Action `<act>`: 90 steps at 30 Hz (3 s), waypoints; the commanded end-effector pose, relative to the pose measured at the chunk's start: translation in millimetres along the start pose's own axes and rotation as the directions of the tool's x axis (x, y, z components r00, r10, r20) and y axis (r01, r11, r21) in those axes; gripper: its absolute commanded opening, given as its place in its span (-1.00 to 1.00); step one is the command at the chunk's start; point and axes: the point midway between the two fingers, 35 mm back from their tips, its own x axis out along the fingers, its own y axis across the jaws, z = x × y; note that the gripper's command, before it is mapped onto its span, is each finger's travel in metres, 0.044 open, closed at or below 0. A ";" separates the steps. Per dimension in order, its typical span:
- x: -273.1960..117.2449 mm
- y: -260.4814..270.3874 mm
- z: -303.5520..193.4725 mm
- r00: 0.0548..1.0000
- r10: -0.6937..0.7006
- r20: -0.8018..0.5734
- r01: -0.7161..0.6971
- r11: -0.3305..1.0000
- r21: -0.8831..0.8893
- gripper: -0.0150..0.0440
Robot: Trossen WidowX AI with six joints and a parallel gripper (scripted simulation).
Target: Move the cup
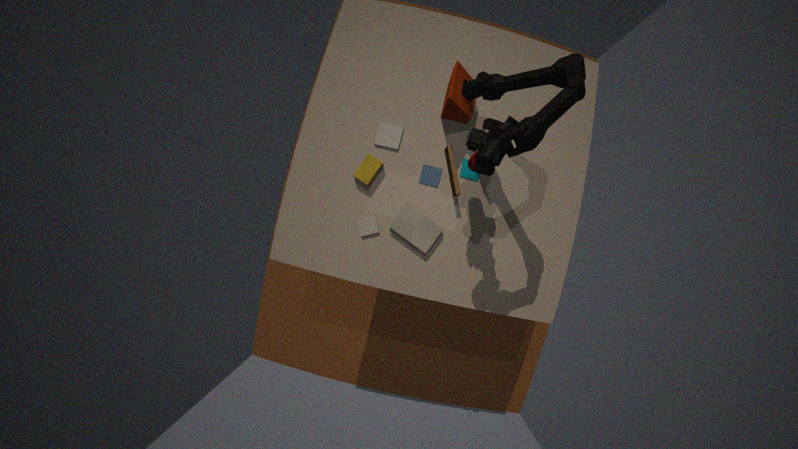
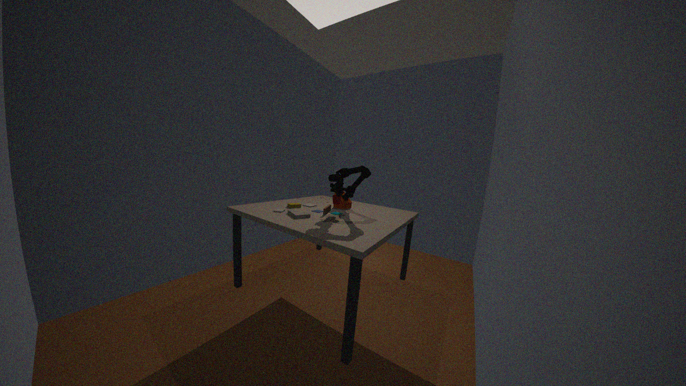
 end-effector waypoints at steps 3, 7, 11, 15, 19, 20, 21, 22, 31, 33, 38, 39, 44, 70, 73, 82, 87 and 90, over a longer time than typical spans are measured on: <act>0.9 -5.5 -10.1 1.000 -0.001 -0.008 0.001 1.000 0.007 -0.49; 3.7 -5.3 -9.9 1.000 -0.001 -0.007 0.001 1.000 0.007 -0.49; 8.8 -5.0 -9.8 1.000 -0.001 -0.007 0.001 1.000 0.007 -0.49; 14.0 -4.8 -9.8 1.000 0.000 -0.007 0.001 1.000 0.007 -0.49; 19.2 -4.6 -9.8 1.000 0.000 -0.007 0.000 1.000 0.007 -0.49; 20.5 -4.6 -9.8 1.000 0.000 -0.007 0.000 1.000 0.007 -0.49; 21.9 -4.5 -9.8 1.000 0.000 -0.007 0.000 1.000 0.007 -0.49; 23.2 -4.5 -9.8 1.000 0.000 -0.007 0.000 1.000 0.007 -0.49; 35.4 -4.3 -10.0 1.000 0.000 -0.008 0.000 1.000 0.007 -0.49; 38.1 -4.2 -10.1 1.000 0.000 -0.008 0.000 1.000 0.007 -0.49; 45.0 -4.2 -10.3 1.000 0.000 -0.008 0.000 1.000 0.007 -0.49; 46.4 -4.2 -10.4 1.000 0.000 -0.008 0.000 1.000 0.006 -0.49; 53.6 -4.3 -10.7 1.000 0.000 -0.008 0.000 1.000 0.006 -0.49; 77.3 -5.3 -12.1 1.000 0.002 -0.005 -0.002 1.000 -0.001 -0.49; 77.3 -5.3 -12.1 1.000 0.002 -0.005 -0.002 1.000 -0.001 -0.49; 77.3 -5.3 -12.1 1.000 0.002 -0.005 -0.002 1.000 -0.001 -0.14; 77.3 -5.3 -12.1 1.000 0.002 -0.005 -0.002 1.000 -0.001 -0.06; 76.7 -5.2 -12.0 1.000 0.002 -0.005 -0.002 1.000 -0.001 -0.06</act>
